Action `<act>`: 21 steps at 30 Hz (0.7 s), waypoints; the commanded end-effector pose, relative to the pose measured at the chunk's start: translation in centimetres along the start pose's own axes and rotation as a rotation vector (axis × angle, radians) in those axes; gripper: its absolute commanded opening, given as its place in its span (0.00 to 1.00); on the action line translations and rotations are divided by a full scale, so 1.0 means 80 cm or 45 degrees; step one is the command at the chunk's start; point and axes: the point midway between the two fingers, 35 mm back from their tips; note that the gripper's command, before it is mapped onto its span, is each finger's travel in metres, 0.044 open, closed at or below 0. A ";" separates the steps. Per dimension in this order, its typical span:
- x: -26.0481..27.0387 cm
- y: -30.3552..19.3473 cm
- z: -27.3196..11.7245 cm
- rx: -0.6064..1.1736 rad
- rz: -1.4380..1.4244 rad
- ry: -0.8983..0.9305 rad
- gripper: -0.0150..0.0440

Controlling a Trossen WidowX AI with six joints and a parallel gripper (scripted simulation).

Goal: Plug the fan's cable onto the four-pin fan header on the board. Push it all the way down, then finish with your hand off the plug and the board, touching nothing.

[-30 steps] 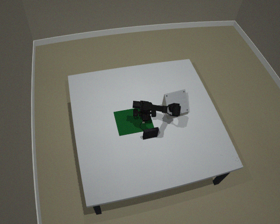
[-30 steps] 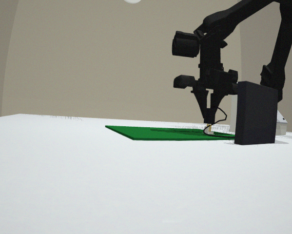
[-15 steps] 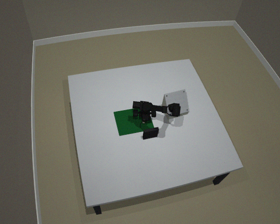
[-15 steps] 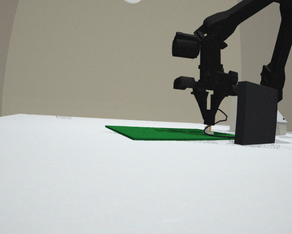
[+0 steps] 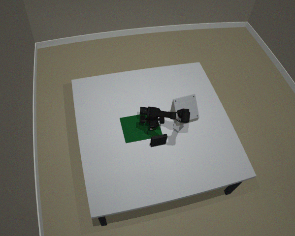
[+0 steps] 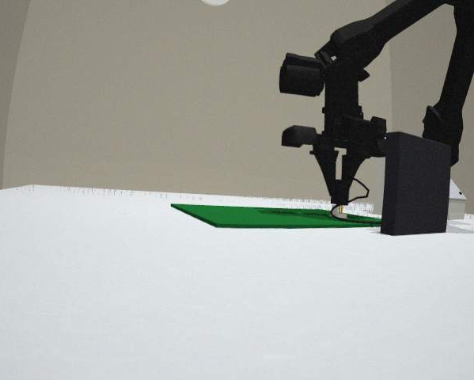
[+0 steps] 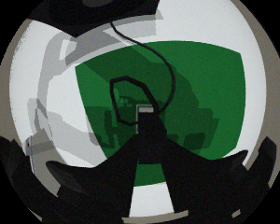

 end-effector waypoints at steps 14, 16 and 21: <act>0.000 0.001 0.014 -0.009 0.008 -0.001 0.25; 0.000 0.001 0.015 -0.009 0.008 -0.001 0.25; 0.000 0.001 0.019 -0.010 0.008 -0.001 0.25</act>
Point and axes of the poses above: the point midway between the two fingers, 35 mm back from their tips, its own z axis out along the fingers, its own x axis across the jaws, y = z × x, and after that the axes turned 8 degrees about -z, right-handed
